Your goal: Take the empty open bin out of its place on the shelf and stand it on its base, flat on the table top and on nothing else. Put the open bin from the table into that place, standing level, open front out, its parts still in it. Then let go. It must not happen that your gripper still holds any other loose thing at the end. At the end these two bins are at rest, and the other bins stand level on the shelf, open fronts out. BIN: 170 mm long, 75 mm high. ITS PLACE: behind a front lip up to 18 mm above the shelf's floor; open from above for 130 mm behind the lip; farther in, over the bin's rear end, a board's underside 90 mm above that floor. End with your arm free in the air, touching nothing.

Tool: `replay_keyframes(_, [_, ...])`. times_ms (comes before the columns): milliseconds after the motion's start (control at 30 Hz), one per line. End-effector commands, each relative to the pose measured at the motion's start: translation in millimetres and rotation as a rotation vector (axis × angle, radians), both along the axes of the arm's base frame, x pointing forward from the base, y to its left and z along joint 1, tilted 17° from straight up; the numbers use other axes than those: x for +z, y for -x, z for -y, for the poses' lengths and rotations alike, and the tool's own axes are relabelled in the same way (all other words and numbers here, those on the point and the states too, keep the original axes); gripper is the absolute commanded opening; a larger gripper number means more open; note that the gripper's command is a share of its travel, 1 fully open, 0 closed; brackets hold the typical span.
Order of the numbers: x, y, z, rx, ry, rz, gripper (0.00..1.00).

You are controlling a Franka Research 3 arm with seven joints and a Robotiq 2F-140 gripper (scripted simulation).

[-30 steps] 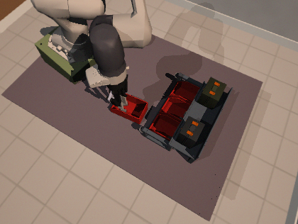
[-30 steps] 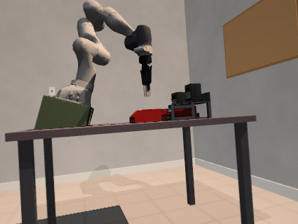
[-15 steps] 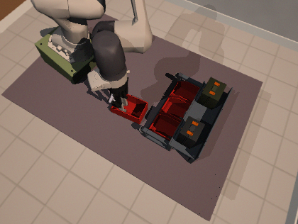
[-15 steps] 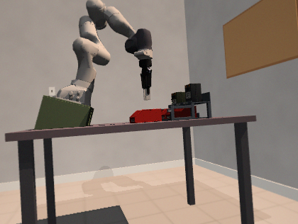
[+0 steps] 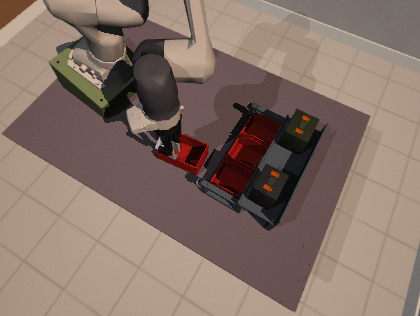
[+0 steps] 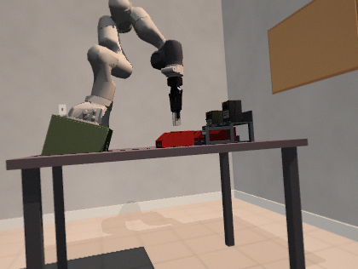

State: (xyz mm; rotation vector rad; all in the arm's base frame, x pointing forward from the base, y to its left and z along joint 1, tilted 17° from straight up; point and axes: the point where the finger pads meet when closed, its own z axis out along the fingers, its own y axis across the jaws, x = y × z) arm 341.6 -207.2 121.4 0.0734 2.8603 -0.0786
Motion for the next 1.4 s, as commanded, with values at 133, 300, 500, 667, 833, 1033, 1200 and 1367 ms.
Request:
replay_keyframes(133, [-7.8,-6.5,6,0.010,0.021,0.010,0.15])
replay_keyframes(300, [-11.8,-7.8,6,0.010,0.021,0.010,0.15])
replay_keyframes(500, [-13.5,-8.3,6,0.010,0.021,0.010,0.15])
replay_keyframes(667, [-14.0,-8.4,6,0.009,0.021,0.010,0.15])
replay_keyframes(833, [-14.0,-8.4,6,0.009,0.021,0.010,0.15])
replay_keyframes(1033, [-14.0,-8.4,6,0.009,0.021,0.010,0.15])
replay_keyframes(1200, [-13.9,-8.6,6,0.009,0.021,0.010,0.15])
replay_keyframes(1367, [-13.6,-9.4,7,0.009,0.021,0.010,0.15])
